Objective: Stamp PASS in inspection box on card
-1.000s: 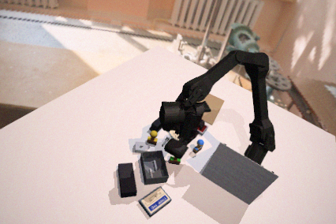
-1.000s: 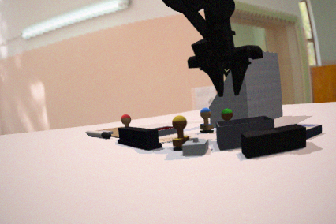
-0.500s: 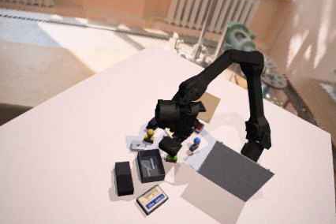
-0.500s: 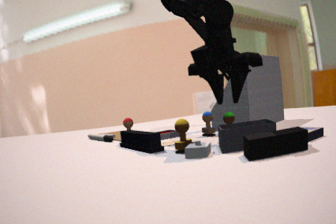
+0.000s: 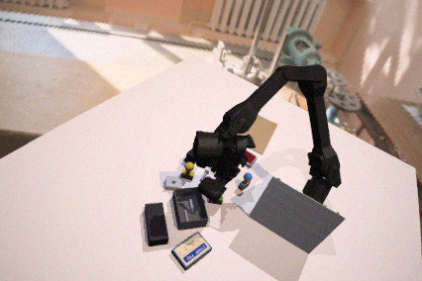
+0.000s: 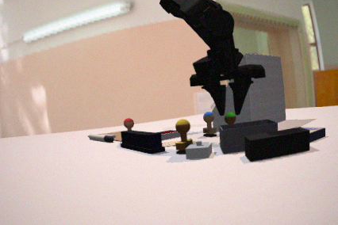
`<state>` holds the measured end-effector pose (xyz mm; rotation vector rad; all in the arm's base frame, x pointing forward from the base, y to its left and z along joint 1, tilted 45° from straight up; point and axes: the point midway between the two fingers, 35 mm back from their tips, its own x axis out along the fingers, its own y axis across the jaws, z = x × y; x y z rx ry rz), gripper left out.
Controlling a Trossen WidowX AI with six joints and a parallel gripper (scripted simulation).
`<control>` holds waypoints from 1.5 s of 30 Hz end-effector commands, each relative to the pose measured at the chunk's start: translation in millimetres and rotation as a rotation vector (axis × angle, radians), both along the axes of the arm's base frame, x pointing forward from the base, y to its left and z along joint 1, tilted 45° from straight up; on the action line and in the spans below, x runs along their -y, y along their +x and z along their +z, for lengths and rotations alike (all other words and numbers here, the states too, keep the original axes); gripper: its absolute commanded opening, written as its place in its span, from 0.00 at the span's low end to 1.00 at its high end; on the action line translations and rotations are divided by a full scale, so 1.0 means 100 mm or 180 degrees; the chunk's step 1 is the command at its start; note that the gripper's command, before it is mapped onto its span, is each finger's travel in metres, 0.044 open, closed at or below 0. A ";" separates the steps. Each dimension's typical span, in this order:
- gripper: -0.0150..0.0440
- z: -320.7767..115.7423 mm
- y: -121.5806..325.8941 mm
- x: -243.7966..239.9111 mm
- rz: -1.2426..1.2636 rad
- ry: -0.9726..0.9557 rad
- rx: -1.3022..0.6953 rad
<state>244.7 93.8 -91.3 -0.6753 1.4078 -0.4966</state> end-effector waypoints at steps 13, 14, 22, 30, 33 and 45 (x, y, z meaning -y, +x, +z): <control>0.62 -0.18 0.00 0.21 0.0016 -0.0039 -0.0024; 0.62 -0.19 0.00 0.22 0.0016 -0.0040 -0.0023; 0.62 -0.25 0.00 0.30 0.0014 -0.0045 -0.0023; 0.50 -0.25 0.01 0.27 -0.0004 -0.0023 -0.0006; 0.46 -0.25 0.01 0.27 -0.0004 -0.0023 -0.0006; 0.25 -0.23 0.01 0.26 -0.0004 -0.0020 -0.0007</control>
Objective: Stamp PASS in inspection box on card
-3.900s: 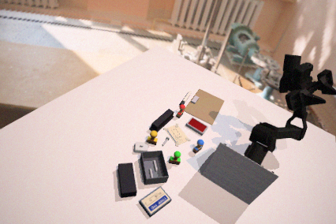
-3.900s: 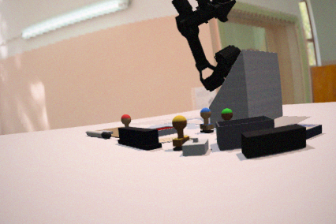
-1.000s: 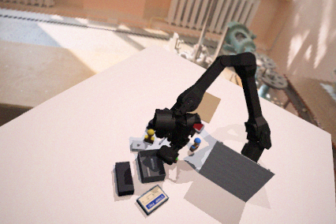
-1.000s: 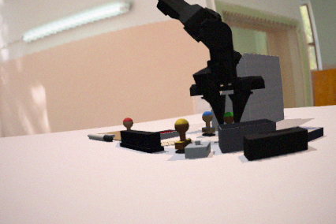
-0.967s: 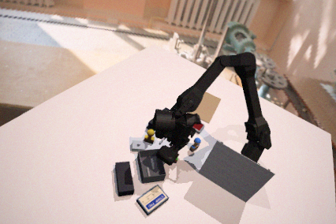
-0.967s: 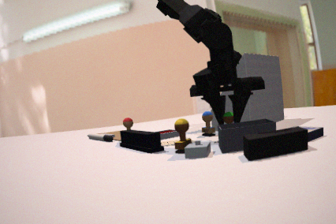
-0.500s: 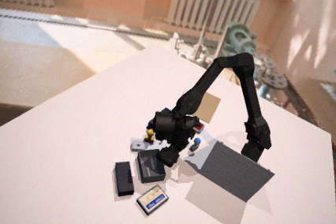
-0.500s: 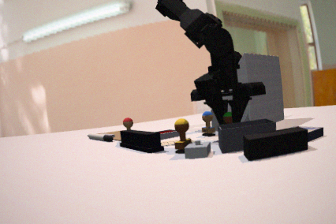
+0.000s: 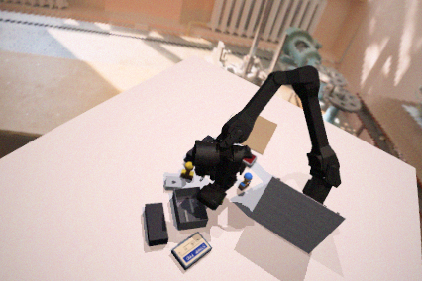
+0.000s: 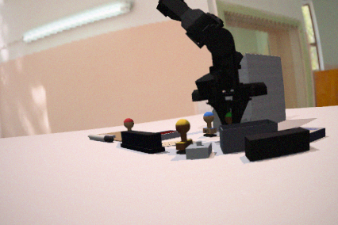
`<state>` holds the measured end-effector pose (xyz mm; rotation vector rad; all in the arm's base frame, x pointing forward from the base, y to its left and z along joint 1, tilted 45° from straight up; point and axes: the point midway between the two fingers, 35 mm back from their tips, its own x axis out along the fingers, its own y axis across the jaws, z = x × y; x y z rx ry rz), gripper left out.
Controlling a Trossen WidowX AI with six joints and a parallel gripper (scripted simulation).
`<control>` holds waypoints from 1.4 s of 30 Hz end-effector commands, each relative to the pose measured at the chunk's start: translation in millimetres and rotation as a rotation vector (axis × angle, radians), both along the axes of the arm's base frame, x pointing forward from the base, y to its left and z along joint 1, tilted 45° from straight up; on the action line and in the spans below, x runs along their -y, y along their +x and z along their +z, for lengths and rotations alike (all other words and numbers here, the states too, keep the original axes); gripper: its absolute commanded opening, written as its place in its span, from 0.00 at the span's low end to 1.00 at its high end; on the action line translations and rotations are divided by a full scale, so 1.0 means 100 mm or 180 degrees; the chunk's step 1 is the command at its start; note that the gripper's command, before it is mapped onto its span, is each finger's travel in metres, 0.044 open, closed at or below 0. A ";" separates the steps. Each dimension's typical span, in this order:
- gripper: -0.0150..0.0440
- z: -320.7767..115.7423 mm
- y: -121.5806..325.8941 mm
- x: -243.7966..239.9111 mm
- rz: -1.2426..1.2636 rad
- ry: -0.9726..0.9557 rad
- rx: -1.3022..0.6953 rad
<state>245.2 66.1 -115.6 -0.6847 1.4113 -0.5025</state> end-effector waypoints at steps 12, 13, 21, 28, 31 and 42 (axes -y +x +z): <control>0.25 0.05 0.01 -0.06 -0.0003 0.0017 0.0008; 0.25 0.05 0.01 -0.06 -0.0003 0.0018 0.0008; 0.25 0.08 0.01 -0.09 -0.0004 0.0022 0.0006; 0.25 0.10 0.00 -0.12 -0.0004 0.0026 0.0005; 0.25 0.11 0.00 -0.13 -0.0004 0.0028 0.0004; 0.25 0.14 0.00 -0.17 -0.0005 0.0033 0.0002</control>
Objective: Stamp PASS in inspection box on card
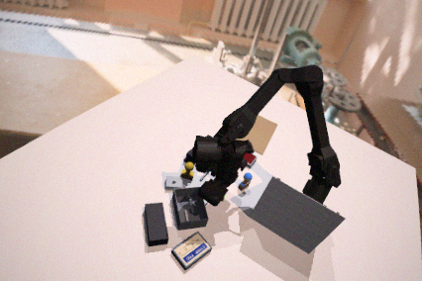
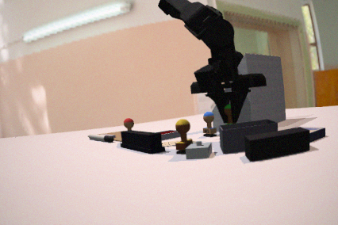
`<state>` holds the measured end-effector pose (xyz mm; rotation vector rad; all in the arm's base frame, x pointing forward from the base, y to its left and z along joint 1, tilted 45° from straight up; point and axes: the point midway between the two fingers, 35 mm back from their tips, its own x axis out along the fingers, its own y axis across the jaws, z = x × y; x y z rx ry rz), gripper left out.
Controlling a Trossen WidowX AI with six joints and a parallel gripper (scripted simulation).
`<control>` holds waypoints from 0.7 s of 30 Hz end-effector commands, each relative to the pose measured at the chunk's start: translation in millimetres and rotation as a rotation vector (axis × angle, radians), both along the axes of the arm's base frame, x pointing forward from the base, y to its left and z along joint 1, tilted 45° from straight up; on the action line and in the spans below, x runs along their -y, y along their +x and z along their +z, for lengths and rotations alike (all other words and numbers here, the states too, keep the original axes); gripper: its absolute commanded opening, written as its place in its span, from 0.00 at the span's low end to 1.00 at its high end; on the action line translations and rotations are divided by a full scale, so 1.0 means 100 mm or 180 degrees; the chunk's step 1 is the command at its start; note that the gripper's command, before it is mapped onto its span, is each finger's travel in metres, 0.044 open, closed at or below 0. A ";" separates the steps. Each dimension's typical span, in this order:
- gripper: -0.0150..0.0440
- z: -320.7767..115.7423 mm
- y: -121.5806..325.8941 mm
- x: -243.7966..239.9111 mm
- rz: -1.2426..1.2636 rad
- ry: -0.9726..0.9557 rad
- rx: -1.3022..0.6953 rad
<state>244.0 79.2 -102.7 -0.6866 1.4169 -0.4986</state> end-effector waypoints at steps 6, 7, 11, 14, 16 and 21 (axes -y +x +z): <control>0.25 0.03 0.01 -0.06 -0.0010 0.0031 0.0021; 0.25 0.04 0.01 -0.06 -0.0010 0.0031 0.0021; 0.25 0.05 0.01 -0.07 -0.0010 0.0033 0.0020; 0.25 0.06 0.01 -0.08 -0.0011 0.0035 0.0019; 0.25 0.07 0.01 -0.09 -0.0011 0.0035 0.0019; 0.25 0.09 0.01 -0.11 -0.0011 0.0038 0.0018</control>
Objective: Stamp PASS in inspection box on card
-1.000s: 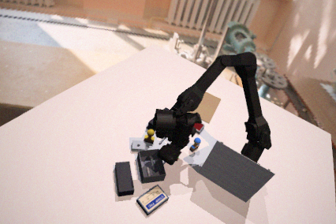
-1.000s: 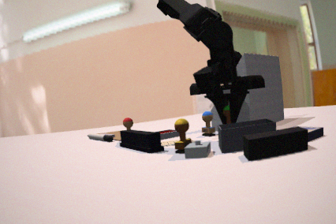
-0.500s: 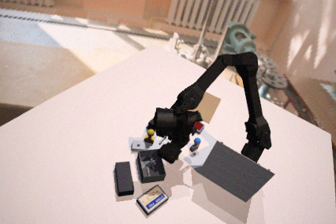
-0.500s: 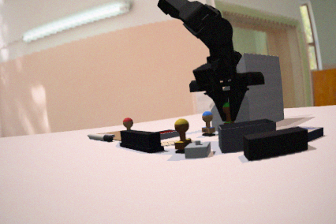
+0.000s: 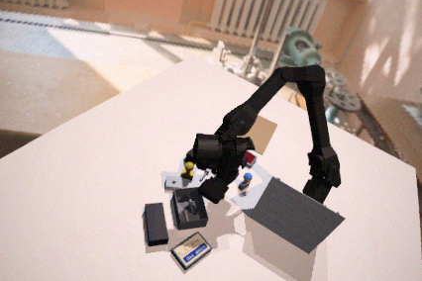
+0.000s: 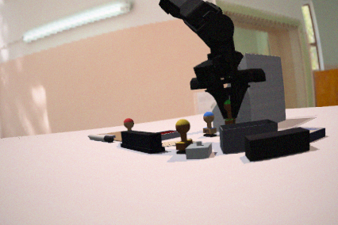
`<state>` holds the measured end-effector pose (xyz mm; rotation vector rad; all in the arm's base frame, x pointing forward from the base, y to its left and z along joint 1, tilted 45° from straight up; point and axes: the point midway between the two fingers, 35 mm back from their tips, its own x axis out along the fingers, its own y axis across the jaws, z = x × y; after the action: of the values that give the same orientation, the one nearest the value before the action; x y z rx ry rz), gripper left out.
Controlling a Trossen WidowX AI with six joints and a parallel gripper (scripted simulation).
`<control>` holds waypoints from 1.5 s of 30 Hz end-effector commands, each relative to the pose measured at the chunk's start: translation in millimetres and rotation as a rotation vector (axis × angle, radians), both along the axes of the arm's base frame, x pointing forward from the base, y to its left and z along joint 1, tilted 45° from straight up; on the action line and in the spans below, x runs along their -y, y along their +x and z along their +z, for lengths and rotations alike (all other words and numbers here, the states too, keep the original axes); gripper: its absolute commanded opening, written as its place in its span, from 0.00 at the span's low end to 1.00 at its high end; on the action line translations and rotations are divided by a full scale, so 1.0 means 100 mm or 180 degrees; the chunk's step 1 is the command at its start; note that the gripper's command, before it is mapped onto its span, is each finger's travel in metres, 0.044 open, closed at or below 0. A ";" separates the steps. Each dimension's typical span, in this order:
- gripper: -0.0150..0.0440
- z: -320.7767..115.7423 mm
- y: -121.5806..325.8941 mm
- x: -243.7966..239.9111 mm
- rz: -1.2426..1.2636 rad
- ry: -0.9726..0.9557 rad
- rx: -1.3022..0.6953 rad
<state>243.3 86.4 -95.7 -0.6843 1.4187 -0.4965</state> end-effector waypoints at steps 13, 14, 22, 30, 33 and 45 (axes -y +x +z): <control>0.25 0.06 0.01 -0.08 -0.0011 0.0033 0.0019; 0.25 0.06 0.00 -0.08 -0.0011 0.0034 0.0019; 0.25 0.09 0.00 -0.11 -0.0012 0.0037 0.0017; 0.25 0.12 -0.01 -0.14 -0.0013 0.0039 0.0016; 0.25 0.13 -0.01 -0.15 -0.0014 0.0040 0.0015; 0.25 0.17 -0.02 -0.18 -0.0015 0.0044 0.0012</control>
<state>240.8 101.4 -80.0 -0.6801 1.4226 -0.4933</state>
